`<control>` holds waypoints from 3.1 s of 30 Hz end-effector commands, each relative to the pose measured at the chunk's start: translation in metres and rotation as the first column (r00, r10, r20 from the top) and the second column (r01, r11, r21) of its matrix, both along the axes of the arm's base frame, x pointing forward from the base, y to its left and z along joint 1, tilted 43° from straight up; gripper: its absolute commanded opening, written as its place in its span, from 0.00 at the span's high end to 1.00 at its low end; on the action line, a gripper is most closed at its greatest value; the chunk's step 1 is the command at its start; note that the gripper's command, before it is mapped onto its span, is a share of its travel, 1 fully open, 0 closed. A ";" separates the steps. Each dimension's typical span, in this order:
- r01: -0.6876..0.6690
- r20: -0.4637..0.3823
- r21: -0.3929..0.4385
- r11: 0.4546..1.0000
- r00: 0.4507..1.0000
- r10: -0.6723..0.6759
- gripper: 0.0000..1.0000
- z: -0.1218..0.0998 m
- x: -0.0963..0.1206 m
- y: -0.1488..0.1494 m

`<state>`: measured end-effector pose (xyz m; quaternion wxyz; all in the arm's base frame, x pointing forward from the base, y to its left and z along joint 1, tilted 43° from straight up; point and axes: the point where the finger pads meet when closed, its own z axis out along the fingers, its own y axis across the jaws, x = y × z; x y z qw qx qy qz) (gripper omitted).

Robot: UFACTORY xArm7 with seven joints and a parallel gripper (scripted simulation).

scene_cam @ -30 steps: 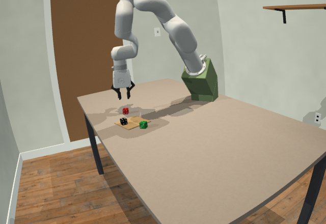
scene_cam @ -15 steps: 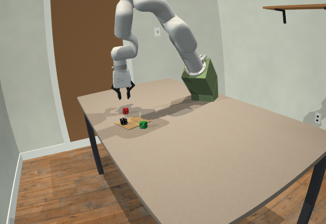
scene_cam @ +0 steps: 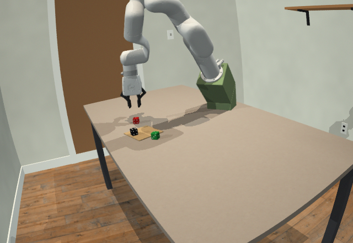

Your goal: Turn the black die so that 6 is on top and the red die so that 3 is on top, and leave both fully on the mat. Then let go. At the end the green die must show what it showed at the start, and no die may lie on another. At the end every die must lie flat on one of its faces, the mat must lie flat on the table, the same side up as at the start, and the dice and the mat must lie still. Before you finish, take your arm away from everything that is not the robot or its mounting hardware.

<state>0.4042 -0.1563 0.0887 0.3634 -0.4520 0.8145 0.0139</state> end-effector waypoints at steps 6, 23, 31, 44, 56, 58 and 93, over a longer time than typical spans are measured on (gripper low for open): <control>0.003 0.002 -0.001 1.000 1.000 -0.003 0.53 0.000 0.001 -0.001; 0.003 0.002 -0.001 1.000 1.000 -0.003 0.53 -0.009 0.008 0.003; 0.003 0.002 -0.001 1.000 1.000 -0.003 0.53 -0.019 0.016 0.007; 0.003 0.002 -0.001 1.000 1.000 -0.003 0.53 -0.031 0.026 0.013; 0.003 0.002 -0.001 1.000 1.000 -0.003 0.53 -0.037 0.031 0.015; 0.003 0.002 -0.001 1.000 1.000 -0.003 0.53 -0.037 0.031 0.016; 0.003 0.002 -0.001 1.000 1.000 -0.003 0.53 -0.037 0.031 0.016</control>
